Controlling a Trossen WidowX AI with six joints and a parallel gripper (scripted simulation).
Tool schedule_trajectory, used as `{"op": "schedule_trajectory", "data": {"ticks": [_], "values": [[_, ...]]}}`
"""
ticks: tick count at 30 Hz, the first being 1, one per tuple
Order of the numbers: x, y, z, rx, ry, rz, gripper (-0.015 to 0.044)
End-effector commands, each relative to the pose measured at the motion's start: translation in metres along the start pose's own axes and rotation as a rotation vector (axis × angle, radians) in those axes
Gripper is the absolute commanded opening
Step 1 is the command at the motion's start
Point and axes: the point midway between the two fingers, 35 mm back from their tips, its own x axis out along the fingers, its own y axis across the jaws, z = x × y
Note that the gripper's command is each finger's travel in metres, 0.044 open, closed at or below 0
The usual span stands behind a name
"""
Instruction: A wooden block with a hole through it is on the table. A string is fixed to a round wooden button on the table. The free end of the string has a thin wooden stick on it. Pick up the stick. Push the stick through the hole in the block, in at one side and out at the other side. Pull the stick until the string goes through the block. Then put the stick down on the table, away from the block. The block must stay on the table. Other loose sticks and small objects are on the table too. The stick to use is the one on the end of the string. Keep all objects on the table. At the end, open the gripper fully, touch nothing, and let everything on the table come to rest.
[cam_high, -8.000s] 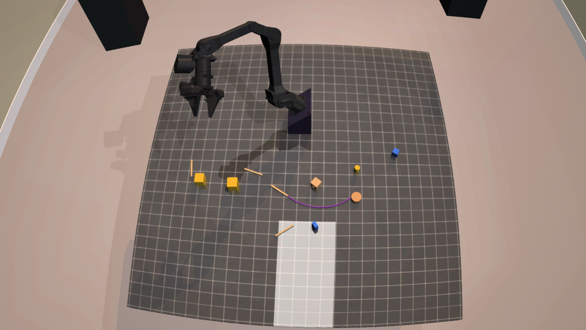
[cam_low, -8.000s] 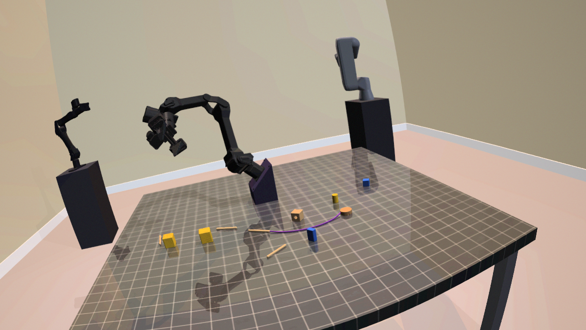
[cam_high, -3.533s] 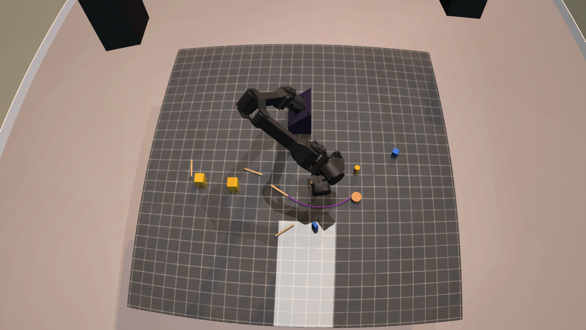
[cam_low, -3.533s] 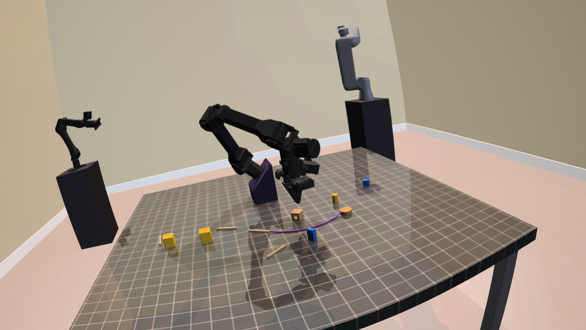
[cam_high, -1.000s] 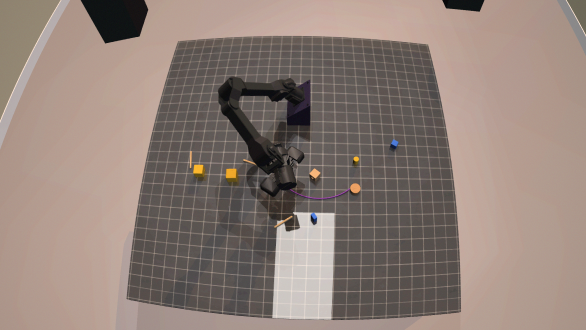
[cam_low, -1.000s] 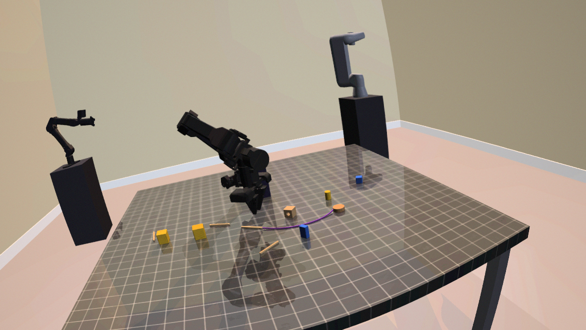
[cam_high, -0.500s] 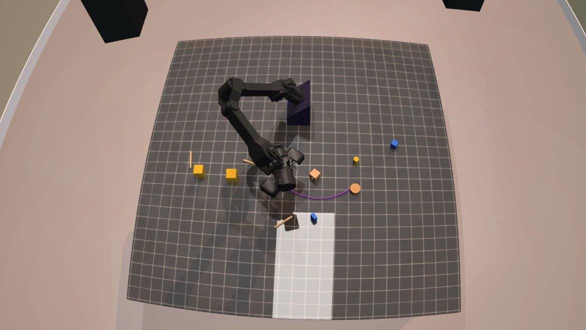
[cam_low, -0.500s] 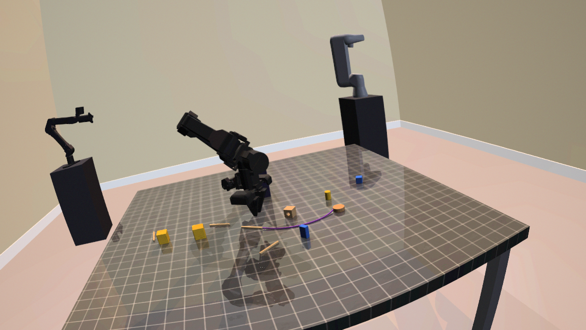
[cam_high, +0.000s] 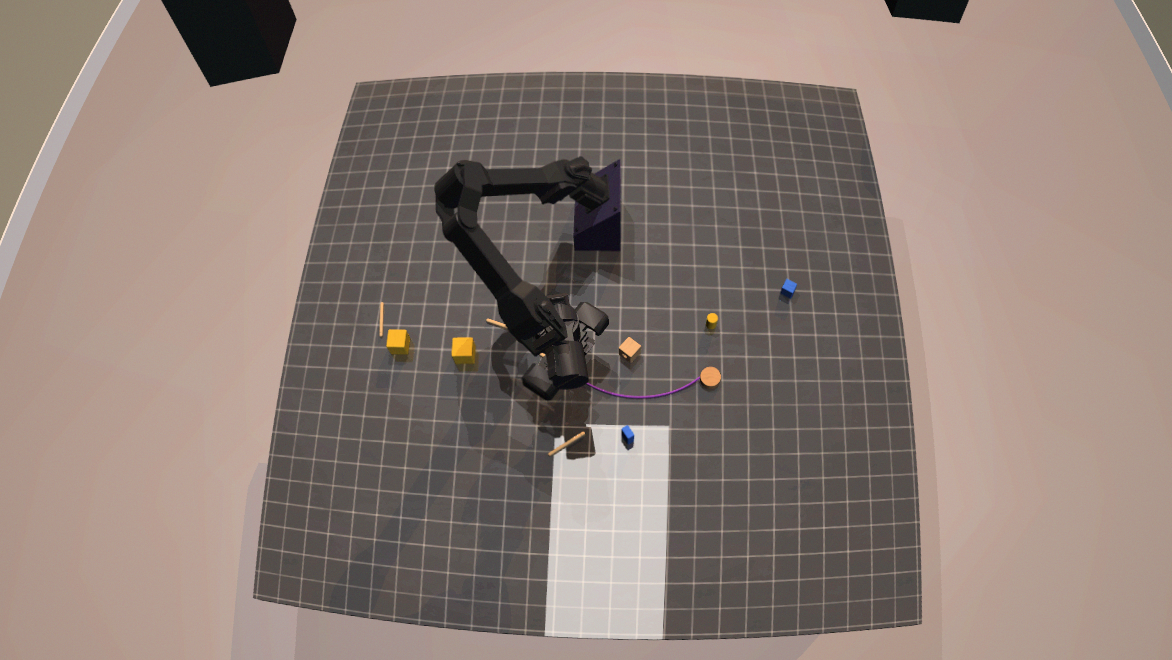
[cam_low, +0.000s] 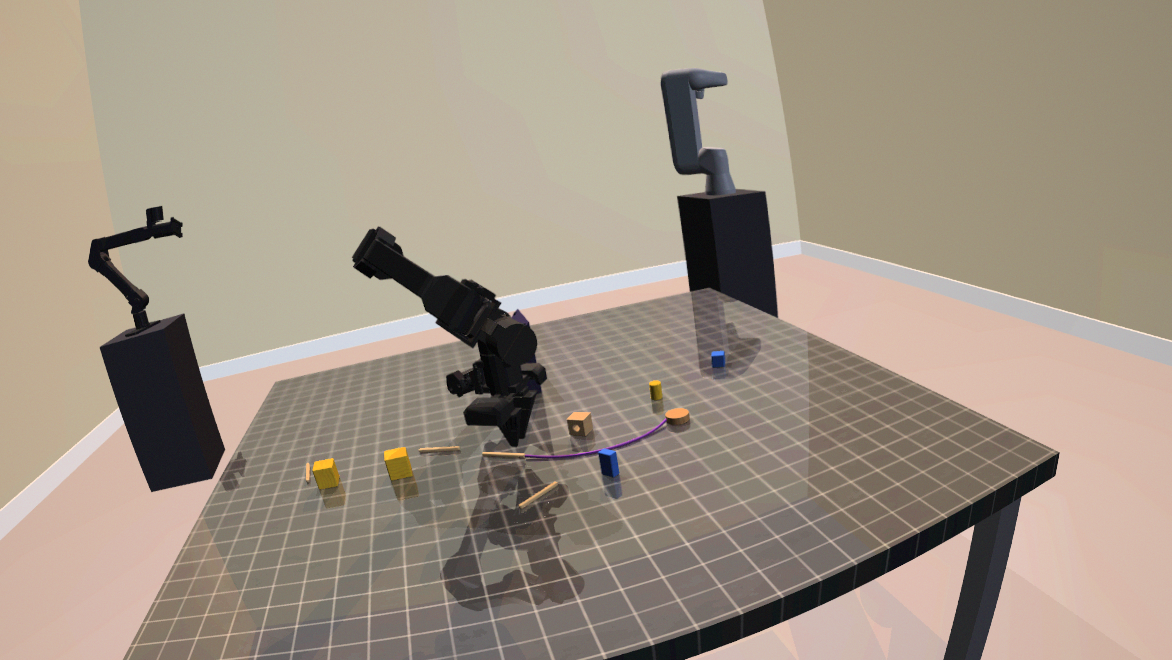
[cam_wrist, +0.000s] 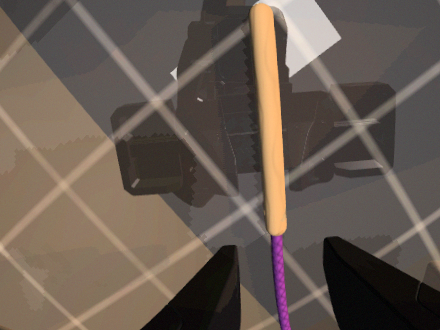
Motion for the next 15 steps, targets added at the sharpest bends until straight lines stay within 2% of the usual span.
{"op": "schedule_trajectory", "data": {"ticks": [1, 15], "values": [[0.007, 0.000, 0.001, -0.004, -0.004, 0.002, 0.0123], [0.028, -0.001, 0.002, -0.004, -0.006, 0.003, 0.0123]]}}
